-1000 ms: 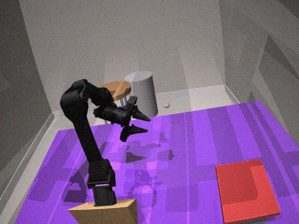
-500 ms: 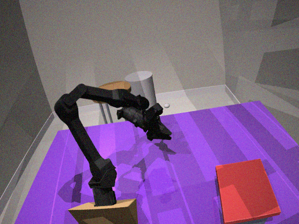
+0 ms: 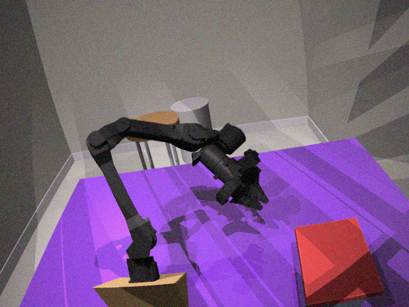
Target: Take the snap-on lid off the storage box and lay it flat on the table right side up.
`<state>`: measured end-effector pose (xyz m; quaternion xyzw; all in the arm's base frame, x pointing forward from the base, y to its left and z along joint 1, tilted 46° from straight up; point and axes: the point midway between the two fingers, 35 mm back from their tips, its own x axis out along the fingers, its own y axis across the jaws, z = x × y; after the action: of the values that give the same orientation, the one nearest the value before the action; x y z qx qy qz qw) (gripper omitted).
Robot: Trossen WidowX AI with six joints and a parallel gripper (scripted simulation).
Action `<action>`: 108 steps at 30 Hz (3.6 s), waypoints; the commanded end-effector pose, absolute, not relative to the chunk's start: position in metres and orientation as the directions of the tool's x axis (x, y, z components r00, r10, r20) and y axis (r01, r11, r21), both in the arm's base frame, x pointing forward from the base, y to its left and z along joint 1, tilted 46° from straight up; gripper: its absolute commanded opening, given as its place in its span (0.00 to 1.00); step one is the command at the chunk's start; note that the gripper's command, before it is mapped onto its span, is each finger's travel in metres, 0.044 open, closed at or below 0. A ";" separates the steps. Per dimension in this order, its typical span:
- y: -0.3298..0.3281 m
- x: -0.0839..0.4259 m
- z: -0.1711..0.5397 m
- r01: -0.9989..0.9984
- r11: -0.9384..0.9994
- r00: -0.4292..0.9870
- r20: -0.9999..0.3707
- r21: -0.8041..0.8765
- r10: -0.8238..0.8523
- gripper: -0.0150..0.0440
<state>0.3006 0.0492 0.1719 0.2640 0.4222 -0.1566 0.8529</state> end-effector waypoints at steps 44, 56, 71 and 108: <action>-0.082 0.298 0.034 0.620 -0.633 0.765 -0.536 0.464 0.357 0.65; -0.080 0.305 0.029 0.621 -0.632 0.764 -0.537 0.464 0.357 0.65; -0.073 0.324 0.017 0.623 -0.630 0.763 -0.539 0.464 0.357 0.65; -0.056 0.352 -0.003 0.618 -0.634 0.767 -0.533 0.465 0.358 0.42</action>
<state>0.3520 -0.0564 -0.0027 0.8812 0.2764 -0.1987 0.3280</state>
